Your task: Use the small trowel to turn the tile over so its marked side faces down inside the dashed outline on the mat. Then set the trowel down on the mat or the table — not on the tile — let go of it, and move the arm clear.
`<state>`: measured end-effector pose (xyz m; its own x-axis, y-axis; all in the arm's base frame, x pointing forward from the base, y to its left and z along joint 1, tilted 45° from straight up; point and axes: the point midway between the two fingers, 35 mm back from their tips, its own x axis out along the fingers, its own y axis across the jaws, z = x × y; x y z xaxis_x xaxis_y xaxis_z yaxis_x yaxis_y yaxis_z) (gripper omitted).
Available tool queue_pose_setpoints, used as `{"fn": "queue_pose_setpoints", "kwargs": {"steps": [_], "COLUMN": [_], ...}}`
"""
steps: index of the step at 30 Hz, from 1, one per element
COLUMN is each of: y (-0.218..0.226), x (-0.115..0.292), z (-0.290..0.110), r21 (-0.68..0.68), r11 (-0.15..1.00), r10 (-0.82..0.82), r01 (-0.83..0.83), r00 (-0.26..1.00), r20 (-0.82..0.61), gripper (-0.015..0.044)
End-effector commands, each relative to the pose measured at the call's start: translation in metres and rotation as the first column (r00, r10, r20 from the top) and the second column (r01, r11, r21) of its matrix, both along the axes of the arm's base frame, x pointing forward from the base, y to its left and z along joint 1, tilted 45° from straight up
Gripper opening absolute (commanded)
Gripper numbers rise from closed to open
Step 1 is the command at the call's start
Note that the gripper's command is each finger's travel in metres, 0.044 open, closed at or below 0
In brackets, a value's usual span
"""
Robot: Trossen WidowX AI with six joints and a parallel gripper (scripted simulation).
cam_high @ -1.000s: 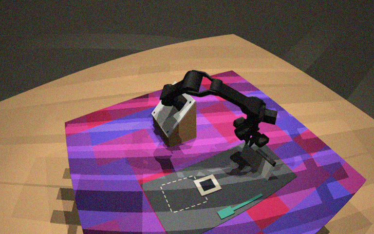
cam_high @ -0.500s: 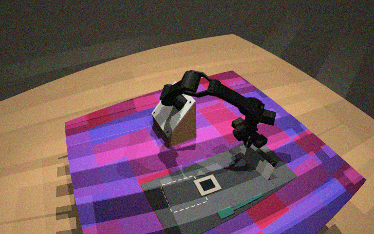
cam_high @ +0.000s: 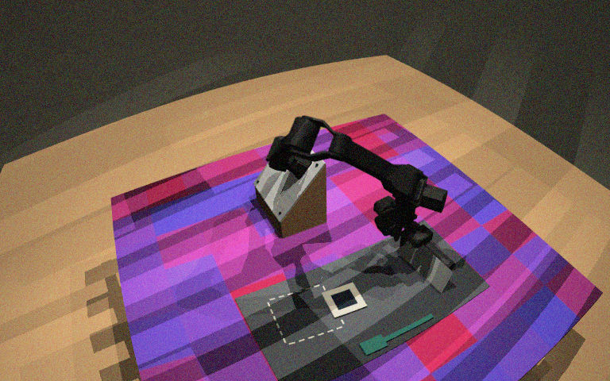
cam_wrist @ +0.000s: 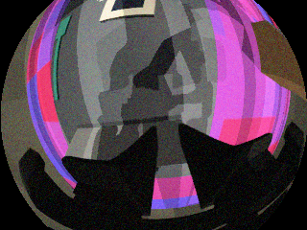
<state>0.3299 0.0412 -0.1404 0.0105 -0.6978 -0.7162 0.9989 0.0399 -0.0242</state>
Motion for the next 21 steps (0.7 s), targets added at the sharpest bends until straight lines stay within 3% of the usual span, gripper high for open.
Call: {"fn": "queue_pose_setpoints", "kwargs": {"steps": [1,9,21], "y": [-0.011,-0.029,0.0], "x": [0.0,0.001,-0.001], "z": [0.005,0.009,0.026], "r21": [-0.005,-0.006,-0.006], "r11": [1.0,1.0,1.0], "r10": [0.006,0.006,0.005], "r01": [-0.006,-0.006,-0.005], "r00": [1.0,1.0,1.0], "r20": [-0.003,-0.004,-0.003], "gripper": [0.01,0.01,0.01]}}
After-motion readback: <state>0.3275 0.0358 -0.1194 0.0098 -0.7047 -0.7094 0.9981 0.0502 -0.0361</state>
